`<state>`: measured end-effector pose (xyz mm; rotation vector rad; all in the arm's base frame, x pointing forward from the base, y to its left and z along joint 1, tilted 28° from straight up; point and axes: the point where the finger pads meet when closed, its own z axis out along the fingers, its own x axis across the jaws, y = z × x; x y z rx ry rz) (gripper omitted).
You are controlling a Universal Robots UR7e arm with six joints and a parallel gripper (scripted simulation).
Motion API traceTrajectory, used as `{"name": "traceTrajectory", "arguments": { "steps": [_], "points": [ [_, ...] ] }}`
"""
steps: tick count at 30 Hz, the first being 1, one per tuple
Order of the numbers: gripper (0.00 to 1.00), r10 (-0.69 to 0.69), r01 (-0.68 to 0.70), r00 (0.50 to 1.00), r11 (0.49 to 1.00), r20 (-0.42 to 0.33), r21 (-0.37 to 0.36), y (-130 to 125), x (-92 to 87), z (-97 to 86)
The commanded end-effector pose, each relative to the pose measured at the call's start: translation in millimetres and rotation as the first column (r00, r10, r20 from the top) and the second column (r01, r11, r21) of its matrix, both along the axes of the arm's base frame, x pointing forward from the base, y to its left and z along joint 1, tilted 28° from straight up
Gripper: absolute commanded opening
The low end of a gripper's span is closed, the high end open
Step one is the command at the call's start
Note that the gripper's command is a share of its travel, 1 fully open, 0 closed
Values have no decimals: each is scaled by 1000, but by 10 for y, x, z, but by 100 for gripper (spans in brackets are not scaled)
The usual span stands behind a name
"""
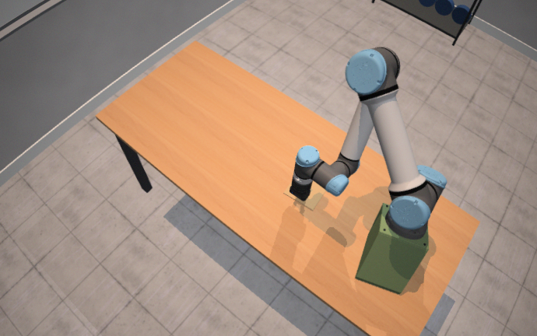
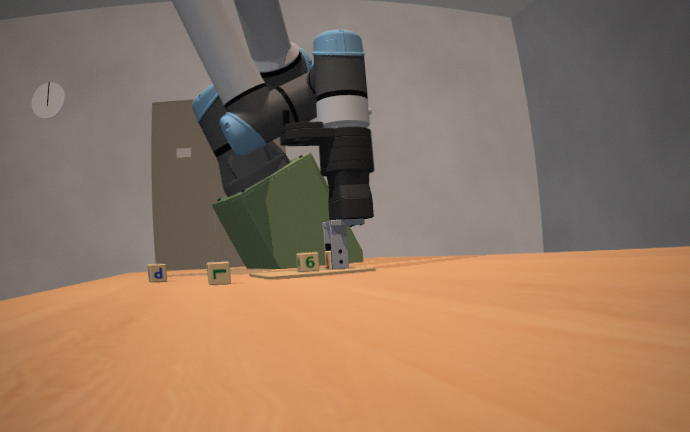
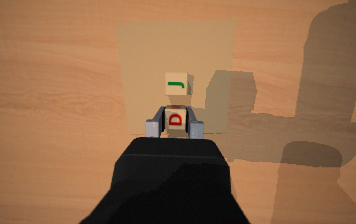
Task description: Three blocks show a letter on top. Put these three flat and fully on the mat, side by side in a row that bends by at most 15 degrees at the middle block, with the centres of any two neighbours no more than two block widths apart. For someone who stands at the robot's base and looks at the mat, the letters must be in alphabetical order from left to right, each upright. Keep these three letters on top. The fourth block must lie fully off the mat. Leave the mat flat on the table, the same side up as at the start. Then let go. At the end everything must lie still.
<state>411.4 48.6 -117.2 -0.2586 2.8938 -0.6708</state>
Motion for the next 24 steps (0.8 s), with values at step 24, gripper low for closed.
{"name": "traceTrajectory", "arguments": {
  "steps": [24],
  "points": [
    [67, 0, 0, 1000, 1000, 3, 1, 0, 18, 4]
  ]
}}
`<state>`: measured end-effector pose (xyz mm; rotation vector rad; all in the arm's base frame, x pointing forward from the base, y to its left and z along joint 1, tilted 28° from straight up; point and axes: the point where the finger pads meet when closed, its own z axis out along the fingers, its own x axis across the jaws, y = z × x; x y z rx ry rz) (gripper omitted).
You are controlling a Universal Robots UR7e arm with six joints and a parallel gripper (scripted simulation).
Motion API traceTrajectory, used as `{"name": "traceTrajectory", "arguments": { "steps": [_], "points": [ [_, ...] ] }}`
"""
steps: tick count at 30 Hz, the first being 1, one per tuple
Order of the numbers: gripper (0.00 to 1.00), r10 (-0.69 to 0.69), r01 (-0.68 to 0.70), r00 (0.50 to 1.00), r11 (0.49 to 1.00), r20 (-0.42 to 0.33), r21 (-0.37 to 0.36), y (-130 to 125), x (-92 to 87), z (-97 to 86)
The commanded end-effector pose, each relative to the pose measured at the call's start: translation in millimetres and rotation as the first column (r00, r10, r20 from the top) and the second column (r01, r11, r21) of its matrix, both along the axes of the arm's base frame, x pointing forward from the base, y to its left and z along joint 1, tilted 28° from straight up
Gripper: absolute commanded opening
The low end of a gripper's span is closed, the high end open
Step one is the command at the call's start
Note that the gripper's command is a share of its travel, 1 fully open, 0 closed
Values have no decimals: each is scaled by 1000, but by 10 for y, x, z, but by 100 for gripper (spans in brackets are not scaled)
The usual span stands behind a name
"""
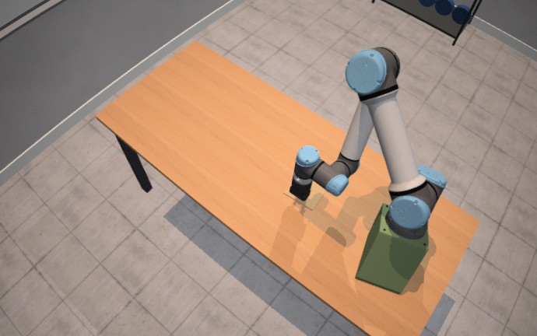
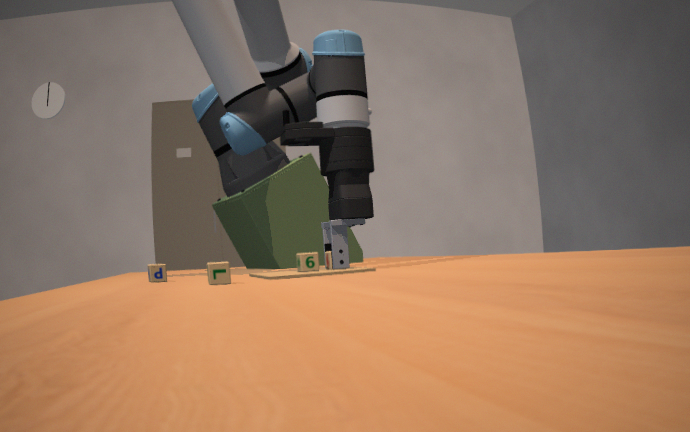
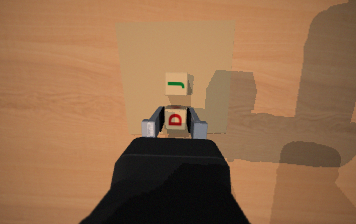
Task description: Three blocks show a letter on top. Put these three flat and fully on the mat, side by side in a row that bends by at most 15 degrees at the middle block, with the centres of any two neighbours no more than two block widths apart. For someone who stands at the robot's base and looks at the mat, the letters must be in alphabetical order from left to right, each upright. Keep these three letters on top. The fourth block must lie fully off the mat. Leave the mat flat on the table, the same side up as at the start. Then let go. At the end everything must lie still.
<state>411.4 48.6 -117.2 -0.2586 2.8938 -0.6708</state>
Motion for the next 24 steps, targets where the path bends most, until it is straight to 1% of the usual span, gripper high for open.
{"name": "traceTrajectory", "arguments": {
  "steps": [1, 2, 4, 5, 17, 24],
  "points": [
    [67, 0, 0, 1000, 1000, 3, 1, 0, 18, 4],
    [73, 0, 0, 1000, 1000, 3, 1, 0, 18, 4],
    [73, 0, 0, 1000, 1000, 3, 1, 0, 18, 4],
    [79, 0, 0, 1000, 1000, 3, 1, 0, 18, 4],
    [79, 0, 0, 1000, 1000, 3, 1, 1, 18, 6],
    [79, 2, -2, 1000, 1000, 1, 1, 41, -18, 78]
  ]
}}
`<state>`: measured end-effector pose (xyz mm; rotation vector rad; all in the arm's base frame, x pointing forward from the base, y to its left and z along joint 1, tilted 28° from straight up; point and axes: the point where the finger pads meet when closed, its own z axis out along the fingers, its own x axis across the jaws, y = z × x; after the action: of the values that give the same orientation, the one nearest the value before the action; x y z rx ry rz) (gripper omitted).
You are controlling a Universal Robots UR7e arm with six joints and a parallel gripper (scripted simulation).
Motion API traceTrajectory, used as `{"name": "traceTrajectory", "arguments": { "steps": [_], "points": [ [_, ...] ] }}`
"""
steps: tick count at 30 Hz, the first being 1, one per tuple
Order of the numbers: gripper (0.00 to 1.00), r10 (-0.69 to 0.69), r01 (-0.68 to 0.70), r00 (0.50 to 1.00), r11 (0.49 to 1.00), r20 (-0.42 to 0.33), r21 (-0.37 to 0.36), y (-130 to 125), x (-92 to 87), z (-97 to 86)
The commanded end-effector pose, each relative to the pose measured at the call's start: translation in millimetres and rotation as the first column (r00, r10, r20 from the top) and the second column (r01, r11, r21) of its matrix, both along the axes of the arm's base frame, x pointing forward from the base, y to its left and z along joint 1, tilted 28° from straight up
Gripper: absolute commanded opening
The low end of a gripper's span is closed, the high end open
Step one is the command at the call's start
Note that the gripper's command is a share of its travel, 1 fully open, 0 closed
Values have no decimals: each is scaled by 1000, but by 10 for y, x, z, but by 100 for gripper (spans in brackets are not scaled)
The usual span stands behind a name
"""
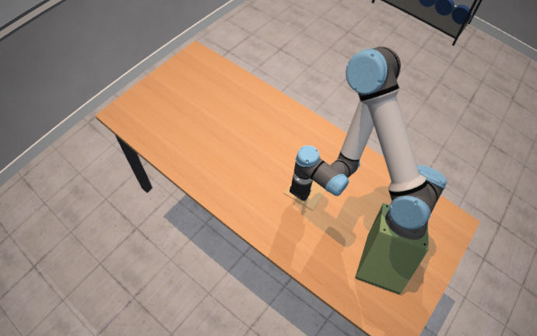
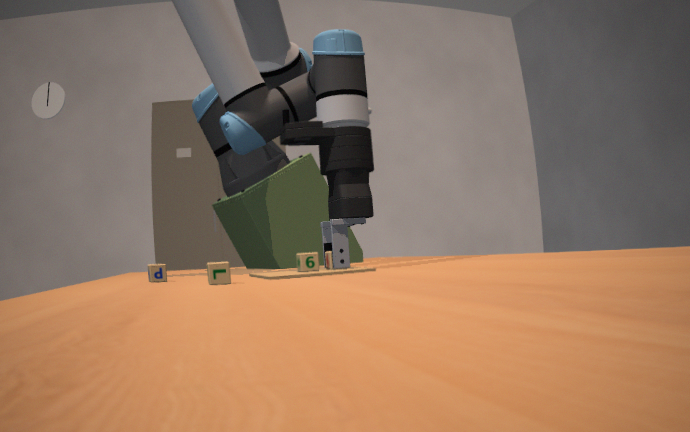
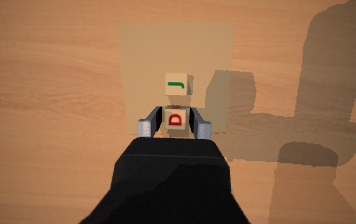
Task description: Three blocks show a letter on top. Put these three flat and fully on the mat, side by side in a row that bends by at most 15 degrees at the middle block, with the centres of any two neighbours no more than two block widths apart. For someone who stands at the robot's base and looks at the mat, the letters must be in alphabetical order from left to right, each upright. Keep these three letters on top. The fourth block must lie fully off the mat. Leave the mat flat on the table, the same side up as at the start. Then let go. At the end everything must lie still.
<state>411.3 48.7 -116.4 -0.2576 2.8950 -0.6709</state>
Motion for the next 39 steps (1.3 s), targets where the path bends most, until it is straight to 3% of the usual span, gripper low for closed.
{"name": "traceTrajectory", "arguments": {
  "steps": [1, 6, 20, 33, 34, 39],
  "points": [
    [79, 2, -2, 1000, 1000, 2, 0, 49, -24, 91],
    [79, 2, -2, 1000, 1000, 2, 0, 88, -43, 173],
    [79, 2, -2, 1000, 1000, 7, 1, 329, -122, 683],
    [79, 2, -2, 1000, 1000, 6, 1, 387, -157, 803],
    [100, 2, -2, 1000, 1000, 5, 1, 386, -158, 802],
    [100, 1, -1, 1000, 1000, 4, 1, 379, -160, 796]
  ]
}}
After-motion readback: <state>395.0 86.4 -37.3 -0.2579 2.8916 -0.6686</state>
